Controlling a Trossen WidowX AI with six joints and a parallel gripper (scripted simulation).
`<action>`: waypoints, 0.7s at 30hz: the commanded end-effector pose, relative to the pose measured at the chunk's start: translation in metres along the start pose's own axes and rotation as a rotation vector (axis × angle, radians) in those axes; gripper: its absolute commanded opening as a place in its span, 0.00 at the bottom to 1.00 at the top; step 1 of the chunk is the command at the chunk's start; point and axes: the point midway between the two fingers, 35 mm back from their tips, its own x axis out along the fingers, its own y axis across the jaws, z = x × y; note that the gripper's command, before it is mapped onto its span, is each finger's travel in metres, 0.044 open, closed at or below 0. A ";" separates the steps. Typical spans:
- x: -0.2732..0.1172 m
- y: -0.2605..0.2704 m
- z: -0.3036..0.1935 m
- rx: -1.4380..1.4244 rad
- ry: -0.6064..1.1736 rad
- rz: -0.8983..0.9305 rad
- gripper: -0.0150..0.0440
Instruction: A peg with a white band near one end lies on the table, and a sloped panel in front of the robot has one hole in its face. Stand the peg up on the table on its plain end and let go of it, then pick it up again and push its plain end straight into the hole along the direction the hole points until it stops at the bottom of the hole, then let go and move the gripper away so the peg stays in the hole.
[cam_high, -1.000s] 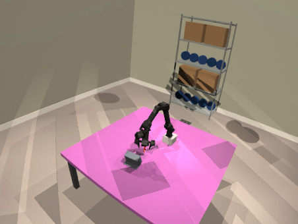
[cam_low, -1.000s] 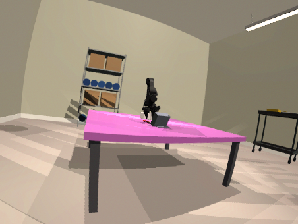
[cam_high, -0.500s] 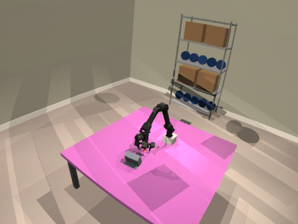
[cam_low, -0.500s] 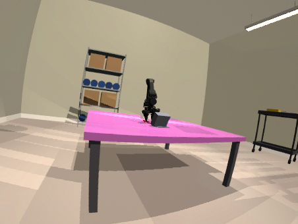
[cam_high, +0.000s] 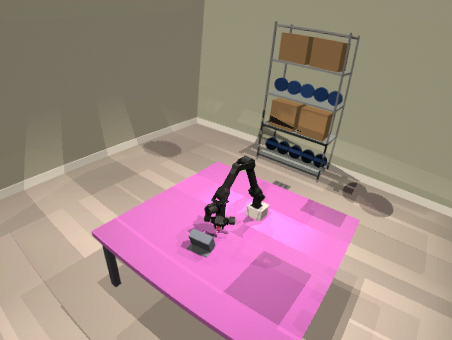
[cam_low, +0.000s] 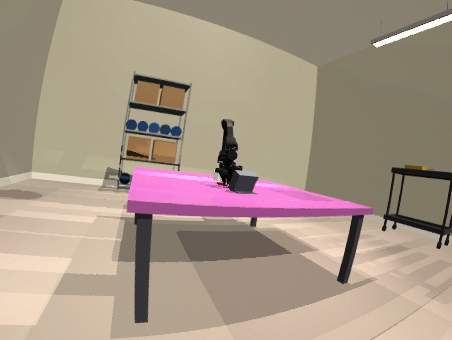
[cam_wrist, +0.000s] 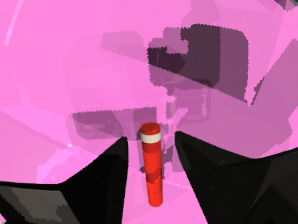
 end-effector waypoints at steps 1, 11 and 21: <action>0.001 0.000 -0.001 -0.007 0.004 -0.001 0.44; 0.001 0.000 -0.001 -0.007 0.004 -0.001 0.43; 0.001 0.000 -0.001 -0.007 0.004 -0.001 0.34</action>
